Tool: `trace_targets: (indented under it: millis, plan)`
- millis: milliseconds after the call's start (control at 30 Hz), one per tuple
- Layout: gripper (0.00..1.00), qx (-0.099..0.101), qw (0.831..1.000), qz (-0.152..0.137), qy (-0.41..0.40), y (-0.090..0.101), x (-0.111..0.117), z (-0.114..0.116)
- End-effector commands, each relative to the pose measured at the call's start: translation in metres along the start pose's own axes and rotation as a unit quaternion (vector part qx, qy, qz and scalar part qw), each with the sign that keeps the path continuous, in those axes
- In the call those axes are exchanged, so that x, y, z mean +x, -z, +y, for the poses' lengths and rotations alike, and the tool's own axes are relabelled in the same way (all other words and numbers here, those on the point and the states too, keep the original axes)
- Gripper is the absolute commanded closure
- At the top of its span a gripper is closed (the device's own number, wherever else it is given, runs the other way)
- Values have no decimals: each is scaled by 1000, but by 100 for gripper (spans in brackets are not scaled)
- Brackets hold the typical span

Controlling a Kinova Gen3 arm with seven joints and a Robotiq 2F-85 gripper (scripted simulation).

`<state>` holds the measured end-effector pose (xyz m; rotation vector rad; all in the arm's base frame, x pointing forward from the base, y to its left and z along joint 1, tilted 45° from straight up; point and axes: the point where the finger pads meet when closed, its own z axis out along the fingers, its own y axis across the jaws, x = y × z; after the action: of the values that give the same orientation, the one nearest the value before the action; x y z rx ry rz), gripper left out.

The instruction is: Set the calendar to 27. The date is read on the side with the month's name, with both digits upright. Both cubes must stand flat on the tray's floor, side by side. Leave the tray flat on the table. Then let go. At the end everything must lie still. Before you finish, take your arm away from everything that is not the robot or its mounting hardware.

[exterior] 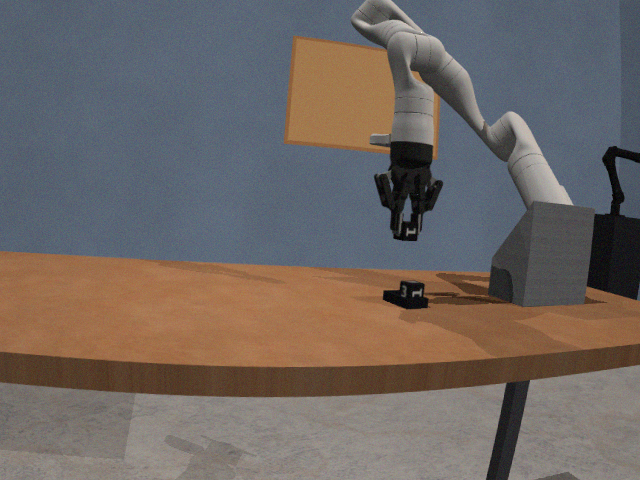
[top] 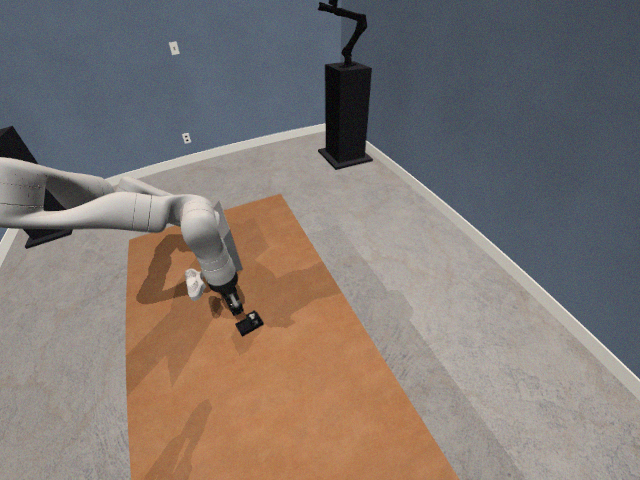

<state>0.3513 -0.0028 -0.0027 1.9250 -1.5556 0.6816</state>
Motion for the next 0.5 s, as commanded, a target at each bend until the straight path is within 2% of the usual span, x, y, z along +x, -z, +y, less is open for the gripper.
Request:
trace_targets:
  millis: [0, 467]
  plan:
    - [72, 1, 1000, 0, 1, 0, -1, 0]
    - [72, 0, 1000, 0, 1, -23, -1, 0]
